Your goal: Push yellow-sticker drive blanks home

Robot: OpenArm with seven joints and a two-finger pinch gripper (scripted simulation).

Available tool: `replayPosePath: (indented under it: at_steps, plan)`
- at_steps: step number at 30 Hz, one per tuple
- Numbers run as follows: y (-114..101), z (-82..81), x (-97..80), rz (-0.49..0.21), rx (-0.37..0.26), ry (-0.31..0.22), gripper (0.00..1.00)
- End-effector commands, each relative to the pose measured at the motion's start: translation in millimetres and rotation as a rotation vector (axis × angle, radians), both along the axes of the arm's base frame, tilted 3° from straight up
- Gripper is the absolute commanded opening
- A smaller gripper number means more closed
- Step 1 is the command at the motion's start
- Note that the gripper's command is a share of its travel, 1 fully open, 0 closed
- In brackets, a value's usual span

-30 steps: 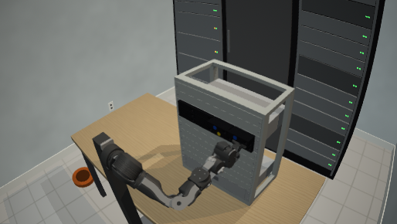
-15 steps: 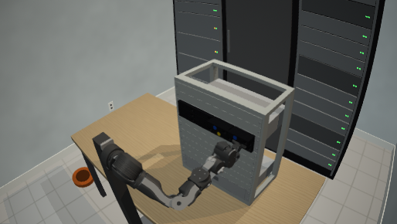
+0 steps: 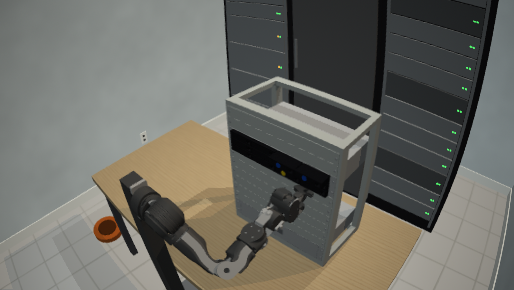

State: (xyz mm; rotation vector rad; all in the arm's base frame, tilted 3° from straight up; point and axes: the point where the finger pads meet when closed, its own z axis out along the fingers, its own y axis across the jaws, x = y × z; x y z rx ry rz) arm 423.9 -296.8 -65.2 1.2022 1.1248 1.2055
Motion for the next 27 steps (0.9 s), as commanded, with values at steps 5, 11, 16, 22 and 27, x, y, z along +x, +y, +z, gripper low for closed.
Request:
replayPosePath:
  at_steps: [5, 11, 16, 22, 27]
  plan:
    - [-1.4, 3.5, -21.4, -0.007, 0.0, -0.009, 0.0]
    - [0.0, 3.1, -44.9, -0.007, -0.001, -0.013, 0.0]
    - [0.6, 2.7, -55.2, -0.006, -0.001, -0.013, 0.0]
    - [2.1, 1.3, -70.8, -0.004, -0.001, -0.011, 0.0]
    - [2.9, 0.5, -77.3, -0.003, -0.001, -0.01, 0.0]
